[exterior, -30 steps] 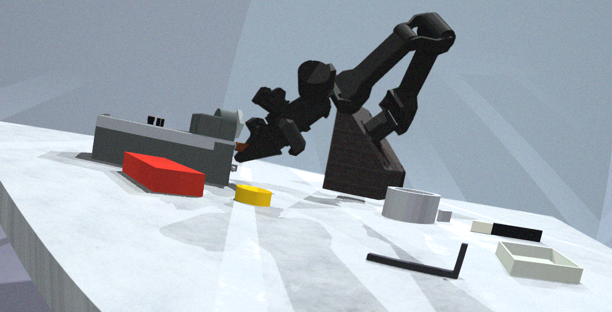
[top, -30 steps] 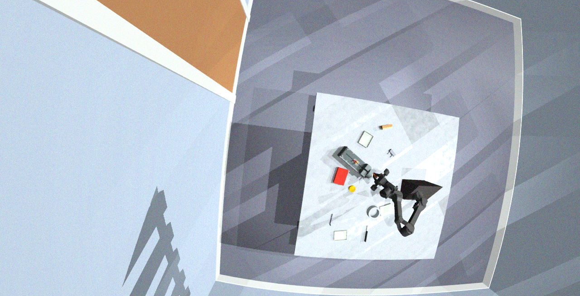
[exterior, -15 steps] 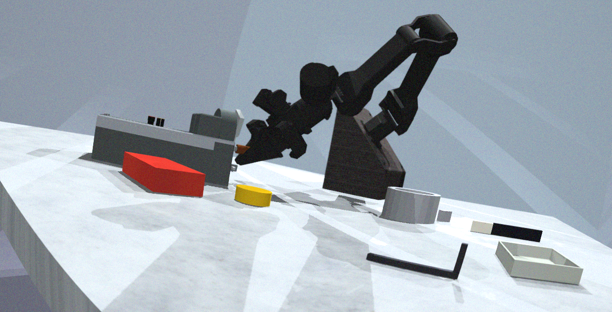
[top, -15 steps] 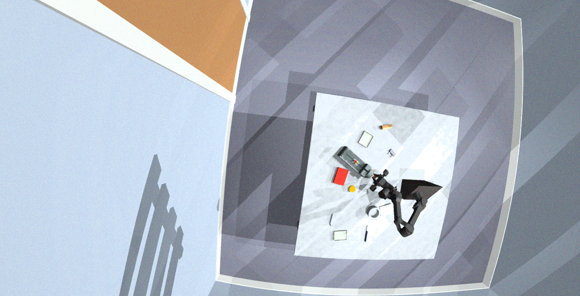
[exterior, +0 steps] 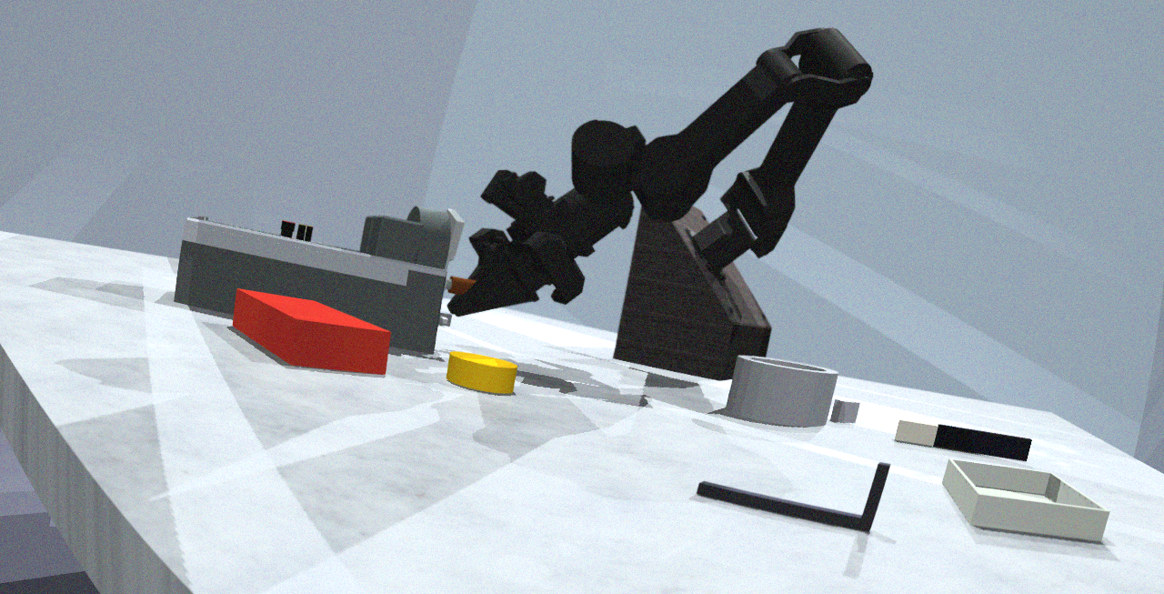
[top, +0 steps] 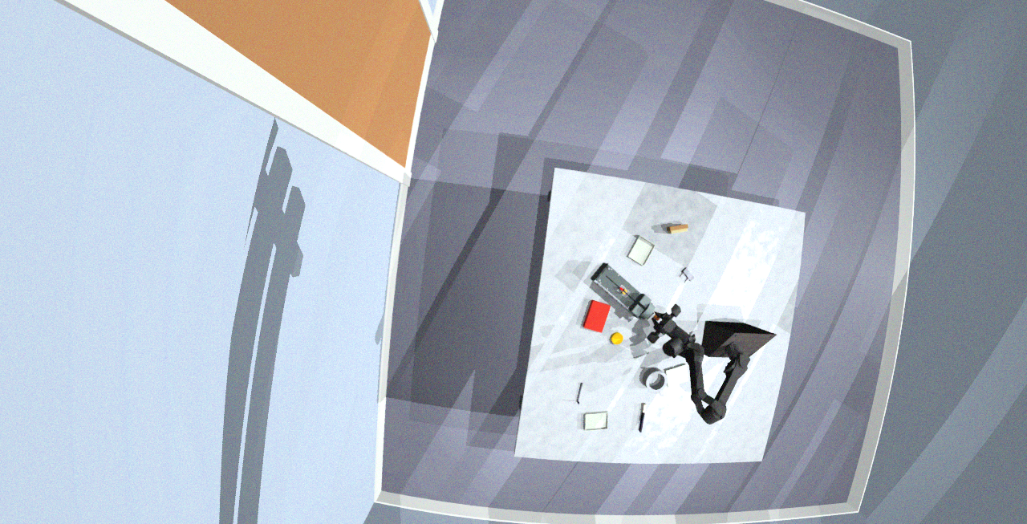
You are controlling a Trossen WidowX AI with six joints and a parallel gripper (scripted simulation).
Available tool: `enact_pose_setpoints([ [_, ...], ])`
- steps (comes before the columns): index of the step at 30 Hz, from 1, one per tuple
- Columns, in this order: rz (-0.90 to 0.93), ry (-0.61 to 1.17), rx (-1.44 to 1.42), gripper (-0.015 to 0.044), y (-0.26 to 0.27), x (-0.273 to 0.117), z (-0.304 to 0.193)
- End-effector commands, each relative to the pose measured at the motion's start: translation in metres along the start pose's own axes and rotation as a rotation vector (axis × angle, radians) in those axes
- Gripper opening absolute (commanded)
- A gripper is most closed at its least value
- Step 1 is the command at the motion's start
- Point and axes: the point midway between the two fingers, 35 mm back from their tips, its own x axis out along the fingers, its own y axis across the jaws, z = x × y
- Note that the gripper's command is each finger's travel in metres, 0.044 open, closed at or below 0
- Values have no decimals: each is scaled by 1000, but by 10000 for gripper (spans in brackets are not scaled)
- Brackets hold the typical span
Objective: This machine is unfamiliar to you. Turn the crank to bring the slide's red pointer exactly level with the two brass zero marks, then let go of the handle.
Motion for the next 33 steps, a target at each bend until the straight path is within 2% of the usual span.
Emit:
enact_pose_setpoints([
  [1,21,9,-11,0,9,2,-2],
  [33,21,10,-11,0,13,2,-2],
])
